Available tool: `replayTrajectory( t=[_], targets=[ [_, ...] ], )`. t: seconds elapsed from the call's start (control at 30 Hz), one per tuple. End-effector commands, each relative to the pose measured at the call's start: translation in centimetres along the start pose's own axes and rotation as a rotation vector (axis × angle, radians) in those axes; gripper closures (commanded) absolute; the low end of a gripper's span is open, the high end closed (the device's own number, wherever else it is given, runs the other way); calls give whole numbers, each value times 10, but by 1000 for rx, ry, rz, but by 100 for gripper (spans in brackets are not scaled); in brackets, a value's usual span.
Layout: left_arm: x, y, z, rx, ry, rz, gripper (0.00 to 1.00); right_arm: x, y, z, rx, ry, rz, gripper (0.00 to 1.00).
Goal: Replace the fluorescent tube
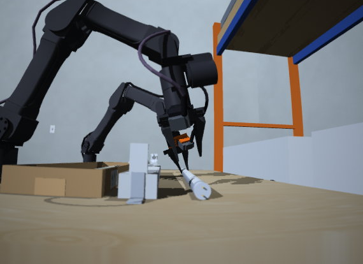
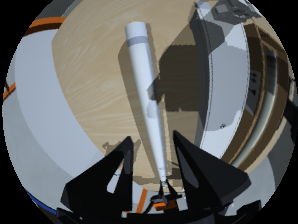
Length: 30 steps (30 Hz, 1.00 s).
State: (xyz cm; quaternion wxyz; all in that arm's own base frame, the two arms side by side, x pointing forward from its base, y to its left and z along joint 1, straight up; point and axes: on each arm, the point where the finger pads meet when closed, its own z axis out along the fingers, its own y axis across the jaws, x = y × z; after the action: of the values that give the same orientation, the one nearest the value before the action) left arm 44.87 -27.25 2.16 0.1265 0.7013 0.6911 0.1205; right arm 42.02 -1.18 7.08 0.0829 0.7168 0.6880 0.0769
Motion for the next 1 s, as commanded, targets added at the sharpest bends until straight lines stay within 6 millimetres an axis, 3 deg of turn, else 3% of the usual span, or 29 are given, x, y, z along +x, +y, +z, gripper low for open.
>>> replayTrajectory(
  t=[0.0, 0.07, 0.23, 0.3, 0.37, 0.43, 0.57, 0.6, 0.63, 0.8, 0.83, 0.97],
  targets=[
    [-6, 15, -13, -43, -29, -16, 89, 25, 1, -4, 33, 1, 8, 51],
    [-6, 15, -13, -43, -29, -16, 89, 42, -2, -4, 72, -6, 30, 51],
    [-6, 15, -13, -43, -29, -16, 89, 38, -2, -5, 92, -35, 60, 51],
    [-6, 15, -13, -43, -29, -16, 89, 27, 5, -4, 67, -31, 39, 51],
    [-6, 15, -13, -43, -29, -16, 89, 48, 6, -3, 55, -6, -23, 51],
    [-6, 15, -13, -43, -29, -16, 89, 55, 7, -3, 53, 13, -33, 51],
    [-6, 15, -13, -43, -29, -16, 89, 43, 12, -10, 32, -3, -10, 51],
    [-6, 15, -13, -43, -29, -16, 89, 42, 10, -8, 39, -5, -9, 51],
    [-6, 15, -13, -43, -29, -16, 89, 46, -1, 19, 63, 0, -16, 51],
    [-6, 15, -13, -43, -29, -16, 89, 42, -6, 19, 83, -5, -9, 51],
    [-6, 15, -13, -43, -29, -16, 89, 45, 2, 25, 48, 5, -3, 51],
    [-6, 15, -13, -43, -29, -16, 89, 46, 1, 36, 47, 0, 5, 51]
  ],
)
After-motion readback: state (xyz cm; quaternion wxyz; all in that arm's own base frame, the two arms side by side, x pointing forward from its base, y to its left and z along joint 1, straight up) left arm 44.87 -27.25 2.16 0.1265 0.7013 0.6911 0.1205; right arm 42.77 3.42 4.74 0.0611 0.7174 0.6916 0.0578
